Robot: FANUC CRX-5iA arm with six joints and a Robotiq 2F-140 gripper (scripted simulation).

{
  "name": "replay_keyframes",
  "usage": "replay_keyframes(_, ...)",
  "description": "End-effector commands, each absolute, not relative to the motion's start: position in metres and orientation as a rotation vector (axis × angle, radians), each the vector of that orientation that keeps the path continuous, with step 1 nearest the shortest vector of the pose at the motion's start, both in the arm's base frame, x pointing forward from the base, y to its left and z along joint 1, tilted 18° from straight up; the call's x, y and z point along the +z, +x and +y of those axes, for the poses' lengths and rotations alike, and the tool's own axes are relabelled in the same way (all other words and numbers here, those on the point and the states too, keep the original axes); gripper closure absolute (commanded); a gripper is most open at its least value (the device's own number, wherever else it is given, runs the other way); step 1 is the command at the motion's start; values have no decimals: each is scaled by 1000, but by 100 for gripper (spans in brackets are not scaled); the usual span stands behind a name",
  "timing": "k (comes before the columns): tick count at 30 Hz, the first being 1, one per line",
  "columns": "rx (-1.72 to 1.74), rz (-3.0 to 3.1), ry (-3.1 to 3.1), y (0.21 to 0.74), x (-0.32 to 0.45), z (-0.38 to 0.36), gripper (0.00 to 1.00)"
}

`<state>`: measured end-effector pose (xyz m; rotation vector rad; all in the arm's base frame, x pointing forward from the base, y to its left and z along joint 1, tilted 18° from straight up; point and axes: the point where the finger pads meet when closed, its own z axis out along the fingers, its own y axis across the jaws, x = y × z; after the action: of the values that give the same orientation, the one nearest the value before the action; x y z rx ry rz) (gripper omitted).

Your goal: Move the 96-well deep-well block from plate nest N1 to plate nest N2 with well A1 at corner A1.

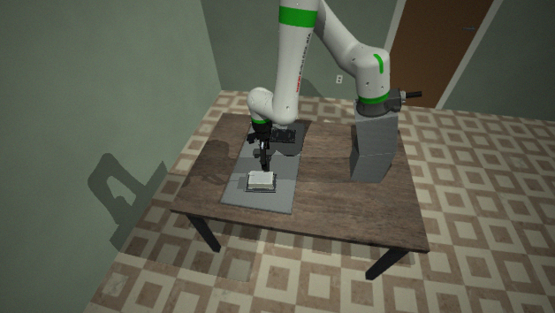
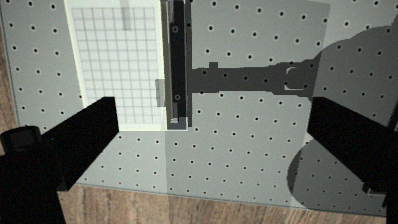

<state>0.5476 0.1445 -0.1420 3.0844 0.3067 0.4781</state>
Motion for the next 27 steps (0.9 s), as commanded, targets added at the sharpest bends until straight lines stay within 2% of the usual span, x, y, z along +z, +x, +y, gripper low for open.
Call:
replay_keyframes(1, 480, 307, 3085, 548, -142, 137, 0)
replay_keyframes(10, 480, 307, 3085, 546, -143, 113, 0)
replay_keyframes(27, 481, 307, 3085, 546, -143, 113, 0)
